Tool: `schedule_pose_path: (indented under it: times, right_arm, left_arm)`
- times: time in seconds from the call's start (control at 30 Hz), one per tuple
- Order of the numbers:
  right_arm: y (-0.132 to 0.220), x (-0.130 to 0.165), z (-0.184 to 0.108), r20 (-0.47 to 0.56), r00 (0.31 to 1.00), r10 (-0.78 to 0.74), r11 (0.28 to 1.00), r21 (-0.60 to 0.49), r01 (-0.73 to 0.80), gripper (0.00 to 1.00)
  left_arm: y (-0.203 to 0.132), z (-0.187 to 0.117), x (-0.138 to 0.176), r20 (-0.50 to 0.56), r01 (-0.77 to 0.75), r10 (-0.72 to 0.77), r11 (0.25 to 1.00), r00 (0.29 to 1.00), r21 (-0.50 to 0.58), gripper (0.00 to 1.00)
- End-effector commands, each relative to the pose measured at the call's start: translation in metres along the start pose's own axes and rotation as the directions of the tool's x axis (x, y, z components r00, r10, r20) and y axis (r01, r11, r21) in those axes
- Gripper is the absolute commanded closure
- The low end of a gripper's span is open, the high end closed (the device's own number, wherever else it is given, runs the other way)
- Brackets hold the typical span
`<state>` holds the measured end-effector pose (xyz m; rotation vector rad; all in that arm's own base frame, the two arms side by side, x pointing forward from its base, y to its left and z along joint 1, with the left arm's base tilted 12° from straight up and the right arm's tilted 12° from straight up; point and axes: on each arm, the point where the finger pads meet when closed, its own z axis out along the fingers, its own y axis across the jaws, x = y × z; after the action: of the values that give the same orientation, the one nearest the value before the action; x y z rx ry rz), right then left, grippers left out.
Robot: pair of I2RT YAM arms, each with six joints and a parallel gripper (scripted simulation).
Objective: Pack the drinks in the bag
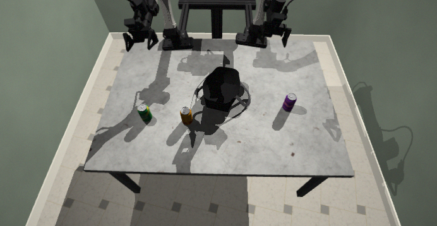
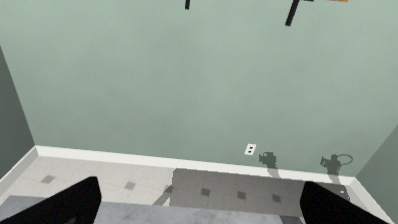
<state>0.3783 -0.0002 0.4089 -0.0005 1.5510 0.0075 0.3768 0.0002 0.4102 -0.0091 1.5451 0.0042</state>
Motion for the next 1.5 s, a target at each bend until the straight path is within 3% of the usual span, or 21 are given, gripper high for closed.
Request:
schedule_pose_path:
  times: [0.0,0.1,0.23,0.5,0.53,0.57,0.73,0.9,1.1,1.17,1.23,1.47]
  right_arm:
    - [0.003,-0.013,0.001,0.037,0.999,0.011,1.0,0.0,-0.011,0.0]
    - [0.001,-0.013,0.001,0.037,0.999,0.011,1.0,0.004,-0.011,0.0]
    - [0.002,0.02,0.003,-0.053,0.999,-0.014,1.0,0.002,0.014,0.0]
    - [0.001,-0.001,-0.002,0.004,1.0,-0.016,1.0,0.009,0.016,0.0]
    - [0.0,-0.002,-0.002,0.01,1.0,-0.016,1.0,0.01,0.016,0.0]
    - [0.0,-0.002,-0.002,0.01,1.0,-0.016,1.0,0.008,0.016,0.0]
    - [0.0,-0.002,-0.002,0.01,1.0,-0.014,1.0,0.007,0.014,0.0]
    - [0.0,-0.002,-0.002,0.01,1.0,-0.014,1.0,0.007,0.014,0.0]
    - [0.0,-0.002,-0.002,0.01,1.0,-0.014,1.0,0.007,0.014,0.0]
    - [0.0,-0.002,-0.002,0.01,1.0,-0.014,1.0,0.007,0.014,0.0]
    - [0.0,-0.002,-0.002,0.01,1.0,-0.014,1.0,0.007,0.014,0.0]
    - [0.0,-0.002,-0.002,0.01,1.0,-0.014,1.0,0.007,0.014,0.0]
  left_arm:
    - [0.0,0.005,0.02,-0.056,-0.014,0.014,1.0,0.998,0.011,0.0]
    - [-0.002,0.005,0.019,-0.054,-0.014,0.014,1.0,0.998,0.015,0.0]
    - [0.0,0.006,0.025,-0.07,-0.013,0.013,1.0,0.997,0.014,0.0]
    - [-0.002,0.006,0.023,-0.066,-0.004,0.005,1.0,0.998,0.02,0.0]
    - [0.005,0.007,0.031,-0.101,-0.044,0.043,0.999,0.994,-0.007,0.0]
    - [0.007,0.005,0.018,-0.09,-0.08,0.079,0.997,0.993,-0.009,0.0]
    - [0.013,0.004,0.04,-0.192,-0.216,0.213,0.976,0.958,0.005,0.0]
    - [0.029,-0.002,0.078,-0.368,-0.449,0.45,0.889,0.813,0.096,0.0]
    - [0.049,-0.016,0.114,-0.499,-0.599,0.636,0.757,0.588,0.26,0.0]
    - [0.055,-0.024,0.126,-0.521,-0.624,0.687,0.709,0.507,0.329,0.0]
    - [0.055,-0.024,0.126,-0.521,-0.624,0.687,0.709,0.507,0.329,0.0]
    - [0.073,-0.056,0.162,-0.514,-0.608,0.835,0.515,0.195,0.604,0.0]
